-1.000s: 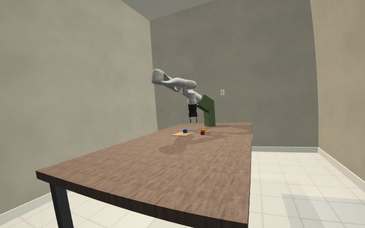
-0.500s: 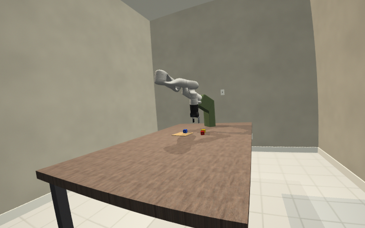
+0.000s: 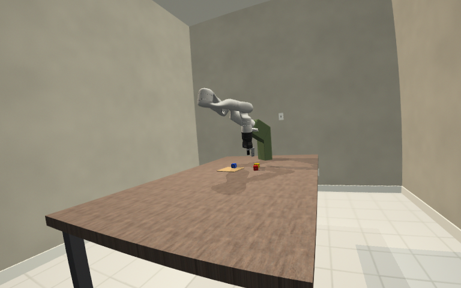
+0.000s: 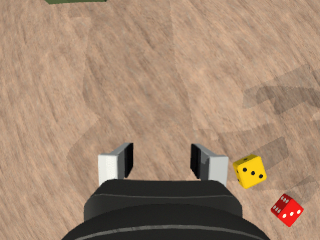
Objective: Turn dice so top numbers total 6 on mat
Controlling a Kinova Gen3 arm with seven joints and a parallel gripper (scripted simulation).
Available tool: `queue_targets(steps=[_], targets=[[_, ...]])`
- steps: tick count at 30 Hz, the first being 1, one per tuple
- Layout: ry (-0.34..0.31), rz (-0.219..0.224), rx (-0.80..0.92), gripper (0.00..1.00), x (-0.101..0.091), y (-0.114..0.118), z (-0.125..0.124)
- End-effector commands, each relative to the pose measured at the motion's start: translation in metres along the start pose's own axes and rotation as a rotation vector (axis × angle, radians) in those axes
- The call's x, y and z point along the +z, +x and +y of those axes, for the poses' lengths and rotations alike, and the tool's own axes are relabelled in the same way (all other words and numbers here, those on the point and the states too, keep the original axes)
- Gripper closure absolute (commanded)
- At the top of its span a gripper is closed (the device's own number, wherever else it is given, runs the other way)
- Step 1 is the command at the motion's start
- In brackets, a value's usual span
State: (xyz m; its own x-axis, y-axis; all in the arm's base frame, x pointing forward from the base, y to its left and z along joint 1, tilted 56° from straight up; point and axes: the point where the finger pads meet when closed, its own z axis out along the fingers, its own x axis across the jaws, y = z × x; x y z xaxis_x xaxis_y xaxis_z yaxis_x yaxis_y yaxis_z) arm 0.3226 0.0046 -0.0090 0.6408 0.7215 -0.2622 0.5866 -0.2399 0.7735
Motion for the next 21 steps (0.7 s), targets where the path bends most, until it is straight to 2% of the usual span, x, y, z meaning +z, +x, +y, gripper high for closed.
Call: queue_targets(steps=[1,7,9,21], targets=[[-0.006,0.008,0.066,0.00,-0.001,0.005,-0.002],[-0.013,0.023,0.270,0.00,-0.002,0.018,-0.001],[-0.013,0.023,0.270,0.00,-0.002,0.018,-0.001],[-0.017,0.067,0.629,0.00,-0.007,0.044,0.005]])
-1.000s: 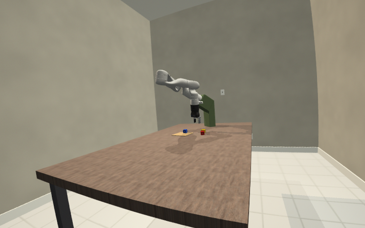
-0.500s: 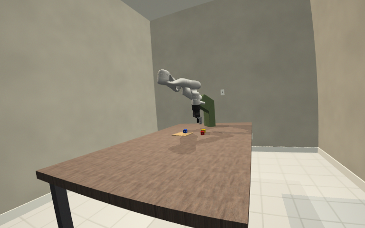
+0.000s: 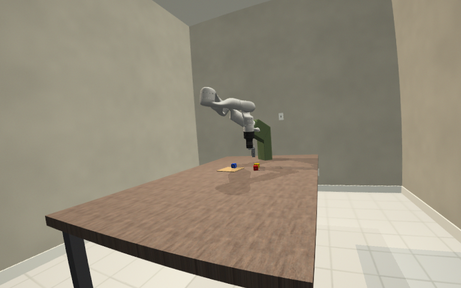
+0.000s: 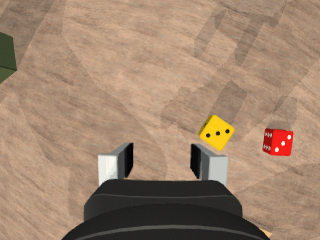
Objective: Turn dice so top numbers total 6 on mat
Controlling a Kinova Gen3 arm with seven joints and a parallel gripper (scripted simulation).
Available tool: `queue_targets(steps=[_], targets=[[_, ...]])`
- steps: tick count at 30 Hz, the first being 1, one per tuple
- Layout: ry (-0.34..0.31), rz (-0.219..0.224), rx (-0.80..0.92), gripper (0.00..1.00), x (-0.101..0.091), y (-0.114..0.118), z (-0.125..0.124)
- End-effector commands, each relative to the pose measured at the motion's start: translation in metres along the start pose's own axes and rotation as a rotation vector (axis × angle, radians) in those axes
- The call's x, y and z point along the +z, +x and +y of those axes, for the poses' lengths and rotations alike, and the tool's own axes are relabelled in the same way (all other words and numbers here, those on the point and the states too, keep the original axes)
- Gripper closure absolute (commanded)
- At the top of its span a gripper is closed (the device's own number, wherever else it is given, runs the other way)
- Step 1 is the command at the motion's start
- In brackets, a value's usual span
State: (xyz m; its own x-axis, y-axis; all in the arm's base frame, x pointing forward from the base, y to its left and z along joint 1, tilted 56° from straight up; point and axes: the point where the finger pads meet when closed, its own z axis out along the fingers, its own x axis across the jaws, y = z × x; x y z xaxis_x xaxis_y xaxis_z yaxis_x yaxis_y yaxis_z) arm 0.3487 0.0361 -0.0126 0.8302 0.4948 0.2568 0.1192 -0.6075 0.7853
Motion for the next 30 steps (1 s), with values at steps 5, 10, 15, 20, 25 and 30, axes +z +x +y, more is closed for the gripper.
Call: queue_targets(steps=[5,10,15,20,25,30], targets=[[0.005,0.020,0.102,0.00,-0.003,0.009,-0.004],[0.012,0.037,0.218,0.00,-0.006,0.019,-0.007],[0.020,0.052,0.317,0.00,-0.009,0.028,-0.009],[0.028,0.065,0.398,0.00,-0.012,0.035,-0.011],[0.033,0.071,0.438,0.00,-0.013,0.039,-0.012],[0.041,0.080,0.492,0.00,-0.015,0.044,-0.013]])
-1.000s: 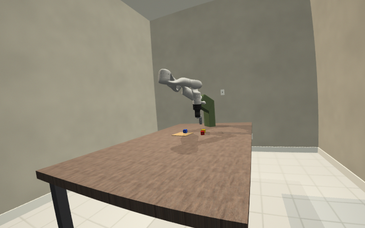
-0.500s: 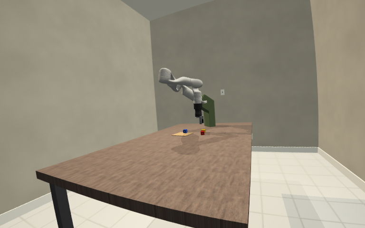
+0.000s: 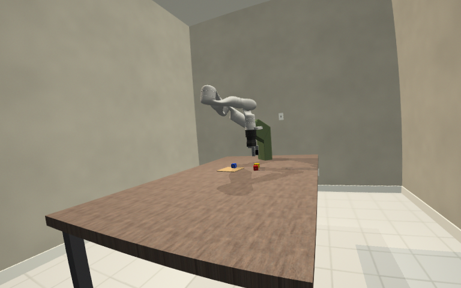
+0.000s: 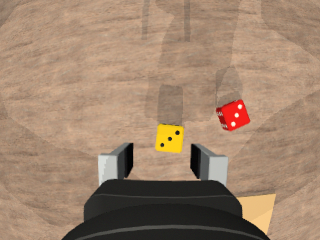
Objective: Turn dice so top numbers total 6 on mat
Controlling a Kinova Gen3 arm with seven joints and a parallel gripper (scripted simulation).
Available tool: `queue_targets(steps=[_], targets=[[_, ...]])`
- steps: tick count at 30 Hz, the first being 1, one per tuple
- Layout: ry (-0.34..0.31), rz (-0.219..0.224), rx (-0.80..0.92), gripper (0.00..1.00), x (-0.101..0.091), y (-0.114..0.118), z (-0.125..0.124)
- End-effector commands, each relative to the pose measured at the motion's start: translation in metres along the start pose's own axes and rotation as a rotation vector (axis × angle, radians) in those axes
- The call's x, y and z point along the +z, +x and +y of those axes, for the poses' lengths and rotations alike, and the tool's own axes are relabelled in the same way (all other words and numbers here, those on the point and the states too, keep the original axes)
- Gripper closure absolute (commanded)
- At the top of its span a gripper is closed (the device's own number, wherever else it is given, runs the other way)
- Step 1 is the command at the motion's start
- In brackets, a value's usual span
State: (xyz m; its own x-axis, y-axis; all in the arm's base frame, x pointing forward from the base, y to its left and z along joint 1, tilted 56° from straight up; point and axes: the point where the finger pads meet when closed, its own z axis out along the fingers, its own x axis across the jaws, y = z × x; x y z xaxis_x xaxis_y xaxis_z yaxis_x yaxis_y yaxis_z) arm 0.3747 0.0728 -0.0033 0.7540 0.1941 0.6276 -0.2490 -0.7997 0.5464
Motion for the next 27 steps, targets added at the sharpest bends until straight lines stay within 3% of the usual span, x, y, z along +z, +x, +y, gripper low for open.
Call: queue_targets(steps=[1,27], targets=[[0.005,0.005,0.018,0.00,-0.0017,0.0020,-0.0023],[0.016,0.014,0.089,0.00,-0.0043,0.0074,-0.0069]])
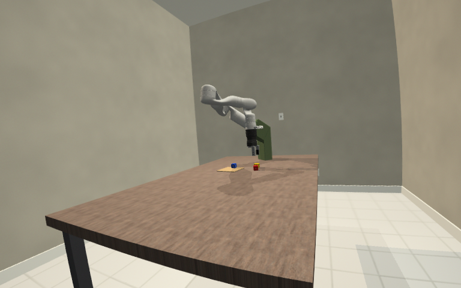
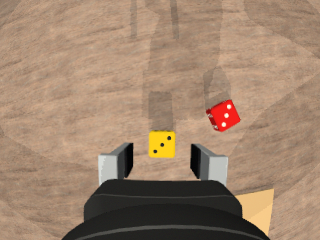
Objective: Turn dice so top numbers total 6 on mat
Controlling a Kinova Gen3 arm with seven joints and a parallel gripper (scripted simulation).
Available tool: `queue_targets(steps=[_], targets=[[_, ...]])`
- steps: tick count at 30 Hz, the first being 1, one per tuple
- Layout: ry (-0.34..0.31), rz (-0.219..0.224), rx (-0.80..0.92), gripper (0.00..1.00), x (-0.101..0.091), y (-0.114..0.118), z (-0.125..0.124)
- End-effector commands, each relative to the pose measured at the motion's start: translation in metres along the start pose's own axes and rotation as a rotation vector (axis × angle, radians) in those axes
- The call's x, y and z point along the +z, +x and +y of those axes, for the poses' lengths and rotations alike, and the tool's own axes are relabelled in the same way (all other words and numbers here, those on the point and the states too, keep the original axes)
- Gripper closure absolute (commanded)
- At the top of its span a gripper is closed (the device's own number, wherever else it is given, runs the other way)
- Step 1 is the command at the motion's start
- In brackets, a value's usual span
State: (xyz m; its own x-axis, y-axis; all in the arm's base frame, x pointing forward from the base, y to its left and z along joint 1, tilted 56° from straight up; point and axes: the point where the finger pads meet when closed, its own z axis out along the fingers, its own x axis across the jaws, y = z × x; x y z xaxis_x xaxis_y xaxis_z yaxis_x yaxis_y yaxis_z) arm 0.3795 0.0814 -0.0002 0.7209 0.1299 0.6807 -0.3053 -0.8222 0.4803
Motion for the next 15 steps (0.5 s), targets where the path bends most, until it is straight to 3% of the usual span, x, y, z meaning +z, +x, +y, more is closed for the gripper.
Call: queue_targets(steps=[1,2,15], targets=[[0.001,0.001,0.000,0.00,-0.0006,0.0002,-0.0005],[0.001,0.001,0.000,0.13,-0.0006,0.0002,-0.0005],[0.001,0.001,0.000,0.13,-0.0006,0.0002,-0.0005]])
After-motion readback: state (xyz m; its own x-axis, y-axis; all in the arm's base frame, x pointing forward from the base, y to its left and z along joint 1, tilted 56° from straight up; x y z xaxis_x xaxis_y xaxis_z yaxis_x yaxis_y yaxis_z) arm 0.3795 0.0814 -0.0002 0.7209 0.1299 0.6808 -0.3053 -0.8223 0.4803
